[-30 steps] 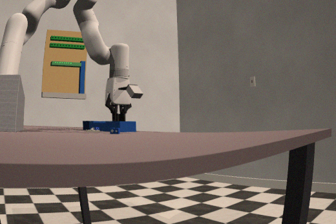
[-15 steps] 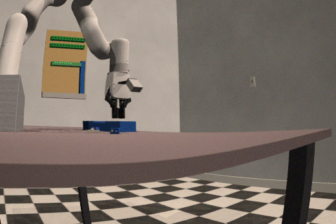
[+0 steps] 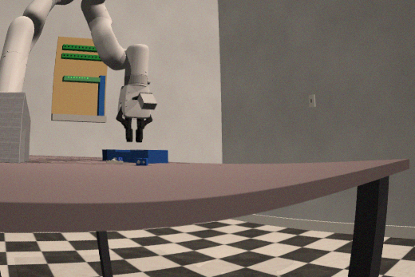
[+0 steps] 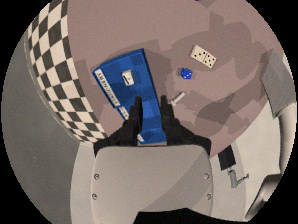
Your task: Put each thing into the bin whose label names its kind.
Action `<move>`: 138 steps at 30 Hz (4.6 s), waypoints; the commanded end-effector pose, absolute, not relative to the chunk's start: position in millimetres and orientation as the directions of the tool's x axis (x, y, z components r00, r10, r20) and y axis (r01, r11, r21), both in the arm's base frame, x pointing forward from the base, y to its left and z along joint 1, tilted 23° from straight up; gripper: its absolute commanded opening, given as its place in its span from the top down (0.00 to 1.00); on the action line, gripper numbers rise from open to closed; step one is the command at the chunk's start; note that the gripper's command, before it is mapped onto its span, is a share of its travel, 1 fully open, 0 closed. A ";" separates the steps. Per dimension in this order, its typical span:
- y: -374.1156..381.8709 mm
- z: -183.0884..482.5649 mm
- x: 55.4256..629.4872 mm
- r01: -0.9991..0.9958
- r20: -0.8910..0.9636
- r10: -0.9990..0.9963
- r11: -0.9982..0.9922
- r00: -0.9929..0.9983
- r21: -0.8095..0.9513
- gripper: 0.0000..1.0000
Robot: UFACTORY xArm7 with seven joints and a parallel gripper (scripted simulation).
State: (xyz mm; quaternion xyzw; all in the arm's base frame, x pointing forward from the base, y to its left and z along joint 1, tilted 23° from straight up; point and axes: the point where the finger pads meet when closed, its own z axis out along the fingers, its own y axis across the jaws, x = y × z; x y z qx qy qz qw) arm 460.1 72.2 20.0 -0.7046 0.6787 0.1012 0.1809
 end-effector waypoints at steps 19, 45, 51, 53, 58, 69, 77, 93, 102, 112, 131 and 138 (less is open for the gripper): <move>103.1 38.4 398.2 -0.772 -0.363 -0.690 0.616 -0.626 0.158 0.71; 102.8 38.3 398.6 -0.772 -0.363 -0.690 0.616 -0.626 0.158 0.71; 102.8 38.3 398.6 -0.772 -0.363 -0.690 0.616 -0.626 0.158 0.71; 102.8 38.3 398.6 -0.772 -0.363 -0.690 0.616 -0.626 0.158 0.71; 110.4 19.9 400.7 -0.772 -0.363 -0.690 0.616 -0.626 0.159 0.71; 123.9 -13.1 405.7 -0.772 -0.363 -0.690 0.616 -0.626 0.159 0.71; 127.3 -21.3 406.6 -0.772 -0.363 -0.690 0.616 -0.626 0.159 0.71; 130.4 -28.8 406.9 -0.772 -0.363 -0.690 0.616 -0.626 0.159 0.71; 130.4 -28.8 406.8 -0.772 -0.363 -0.691 0.616 -0.626 0.158 1.00; 130.4 -28.8 406.8 -0.772 -0.363 -0.691 0.616 -0.626 0.158 1.00; 125.3 -16.6 405.3 -0.772 -0.363 -0.690 0.616 -0.626 0.159 1.00; 119.0 -1.3 403.4 -0.772 -0.363 -0.690 0.616 -0.626 0.159 1.00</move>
